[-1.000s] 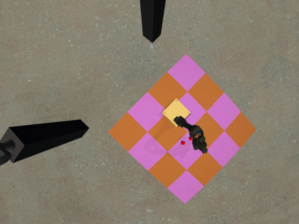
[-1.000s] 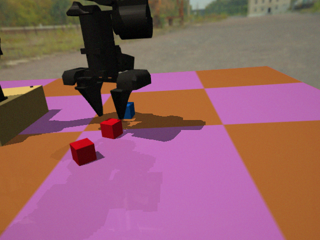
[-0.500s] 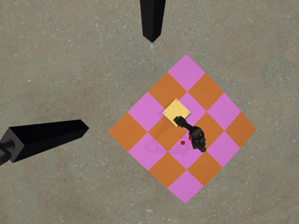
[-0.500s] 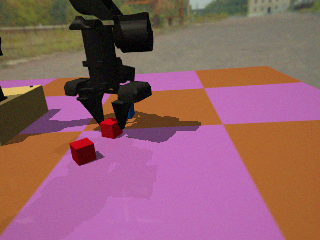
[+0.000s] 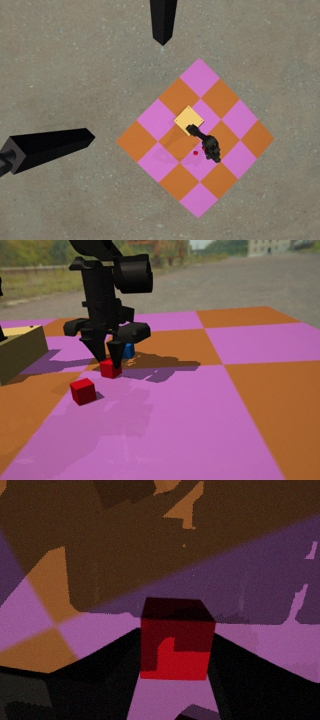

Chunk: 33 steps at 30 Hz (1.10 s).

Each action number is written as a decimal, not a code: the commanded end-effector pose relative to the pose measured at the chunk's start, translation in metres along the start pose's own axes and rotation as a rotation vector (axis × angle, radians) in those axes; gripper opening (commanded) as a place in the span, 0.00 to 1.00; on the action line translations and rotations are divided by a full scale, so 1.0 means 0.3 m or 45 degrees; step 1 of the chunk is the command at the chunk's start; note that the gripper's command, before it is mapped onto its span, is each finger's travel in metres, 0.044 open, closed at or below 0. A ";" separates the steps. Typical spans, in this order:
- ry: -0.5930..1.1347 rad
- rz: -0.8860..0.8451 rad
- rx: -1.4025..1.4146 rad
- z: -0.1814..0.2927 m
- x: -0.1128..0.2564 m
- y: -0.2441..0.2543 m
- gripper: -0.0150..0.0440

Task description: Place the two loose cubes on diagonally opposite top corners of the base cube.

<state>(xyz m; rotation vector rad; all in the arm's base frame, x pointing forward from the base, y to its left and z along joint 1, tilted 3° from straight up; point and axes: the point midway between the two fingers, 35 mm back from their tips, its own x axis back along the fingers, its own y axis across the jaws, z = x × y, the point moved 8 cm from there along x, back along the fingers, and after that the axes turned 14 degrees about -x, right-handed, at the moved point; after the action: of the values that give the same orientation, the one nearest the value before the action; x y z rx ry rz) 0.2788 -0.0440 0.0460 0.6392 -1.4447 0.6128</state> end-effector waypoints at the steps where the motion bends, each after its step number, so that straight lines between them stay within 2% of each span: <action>1: -0.010 0.005 0.006 -0.007 0.021 -0.005 0.43; 33: -0.012 0.006 0.004 -0.001 0.346 -0.009 0.43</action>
<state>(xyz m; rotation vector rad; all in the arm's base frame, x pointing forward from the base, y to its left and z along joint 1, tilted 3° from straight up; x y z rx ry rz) 0.2837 -0.0460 0.1397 0.6381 -1.4414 0.6078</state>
